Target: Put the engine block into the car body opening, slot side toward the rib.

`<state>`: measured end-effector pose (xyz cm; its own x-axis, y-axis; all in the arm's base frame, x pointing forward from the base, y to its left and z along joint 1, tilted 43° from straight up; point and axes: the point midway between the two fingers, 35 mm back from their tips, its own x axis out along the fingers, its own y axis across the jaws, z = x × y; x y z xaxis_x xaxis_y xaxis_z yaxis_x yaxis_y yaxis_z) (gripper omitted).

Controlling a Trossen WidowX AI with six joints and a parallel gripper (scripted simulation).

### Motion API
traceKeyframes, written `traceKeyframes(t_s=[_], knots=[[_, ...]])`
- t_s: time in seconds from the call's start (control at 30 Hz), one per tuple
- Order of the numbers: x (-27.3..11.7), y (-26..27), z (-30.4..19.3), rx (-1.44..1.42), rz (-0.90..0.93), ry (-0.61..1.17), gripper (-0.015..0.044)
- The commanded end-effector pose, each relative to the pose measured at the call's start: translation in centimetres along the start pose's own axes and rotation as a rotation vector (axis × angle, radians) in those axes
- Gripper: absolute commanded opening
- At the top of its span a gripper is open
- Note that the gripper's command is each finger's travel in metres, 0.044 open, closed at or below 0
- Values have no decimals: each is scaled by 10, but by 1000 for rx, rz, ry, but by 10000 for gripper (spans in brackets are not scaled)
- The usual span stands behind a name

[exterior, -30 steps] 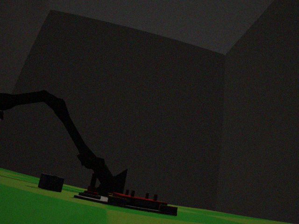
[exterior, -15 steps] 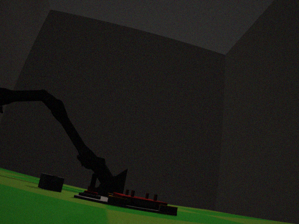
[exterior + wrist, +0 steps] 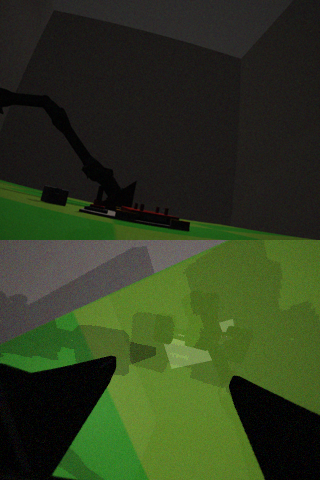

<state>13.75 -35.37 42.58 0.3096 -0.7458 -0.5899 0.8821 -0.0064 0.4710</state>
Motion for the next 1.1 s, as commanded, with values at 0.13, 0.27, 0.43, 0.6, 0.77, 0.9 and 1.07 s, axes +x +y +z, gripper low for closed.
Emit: traceKeyframes(t_s=[0.13,0.27,0.43,0.6,0.77,0.9,1.07], knots=[[-11,-4,-4,249,-78,-9,440],[-16,-6,-7,365,-117,-19,440],[-17,-7,-8,385,-123,-21,440],[-4,4,-25,404,-137,18,440],[31,39,-96,449,-202,133,440],[47,64,-161,472,-262,183,440],[51,86,-250,480,-328,197,440]])
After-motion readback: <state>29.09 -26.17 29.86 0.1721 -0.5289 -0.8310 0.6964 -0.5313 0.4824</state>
